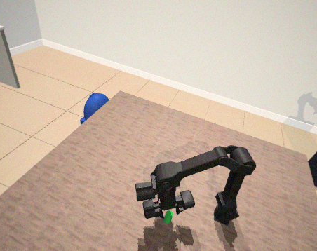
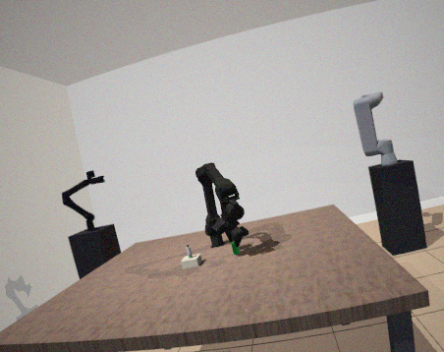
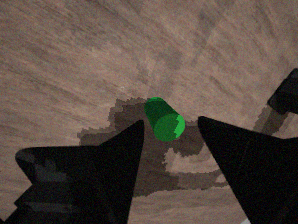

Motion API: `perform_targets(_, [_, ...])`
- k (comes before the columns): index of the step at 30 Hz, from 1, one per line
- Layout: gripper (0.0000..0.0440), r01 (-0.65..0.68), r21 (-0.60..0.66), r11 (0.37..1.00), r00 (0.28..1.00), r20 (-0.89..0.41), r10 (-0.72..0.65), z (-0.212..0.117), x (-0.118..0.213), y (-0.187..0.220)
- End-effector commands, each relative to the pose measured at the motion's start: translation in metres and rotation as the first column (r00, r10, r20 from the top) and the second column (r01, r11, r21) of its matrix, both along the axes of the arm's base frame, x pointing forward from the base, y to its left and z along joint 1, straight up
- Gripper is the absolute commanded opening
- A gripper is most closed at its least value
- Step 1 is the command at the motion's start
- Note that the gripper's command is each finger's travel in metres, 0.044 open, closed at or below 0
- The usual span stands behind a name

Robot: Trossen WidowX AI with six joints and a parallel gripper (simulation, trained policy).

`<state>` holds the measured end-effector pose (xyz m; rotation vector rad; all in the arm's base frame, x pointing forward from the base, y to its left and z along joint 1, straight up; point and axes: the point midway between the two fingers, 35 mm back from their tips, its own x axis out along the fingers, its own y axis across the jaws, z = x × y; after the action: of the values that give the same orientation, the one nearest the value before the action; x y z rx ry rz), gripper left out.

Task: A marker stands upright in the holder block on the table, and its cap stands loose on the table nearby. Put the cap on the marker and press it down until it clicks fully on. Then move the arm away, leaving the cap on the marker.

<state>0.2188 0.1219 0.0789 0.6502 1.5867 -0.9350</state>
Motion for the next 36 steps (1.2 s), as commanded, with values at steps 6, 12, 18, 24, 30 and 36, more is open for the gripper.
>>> perform_targets(6, [0.0239, -0.04, -0.01, 0.999, 0.999, 0.0, 0.04, -0.016, -0.003, -0.002])
perform_targets(12, [0.016, -0.058, -0.01, 0.998, 0.998, 0.026, 0.058, -0.017, -0.002, -0.003])
perform_targets(18, [0.0093, -0.058, -0.002, 0.998, 0.995, 0.076, 0.058, -0.004, 0.006, -0.004])
perform_targets(24, [0.0103, -0.047, 0.015, 0.999, 0.99, 0.137, 0.045, 0.016, 0.02, -0.007])
perform_targets(30, [0.01, -0.025, 0.034, 0.999, 0.983, 0.184, 0.018, 0.036, 0.032, -0.014])
perform_targets(36, [0.0097, 0.01, 0.052, 0.999, 0.978, 0.208, -0.021, 0.052, 0.044, -0.027])
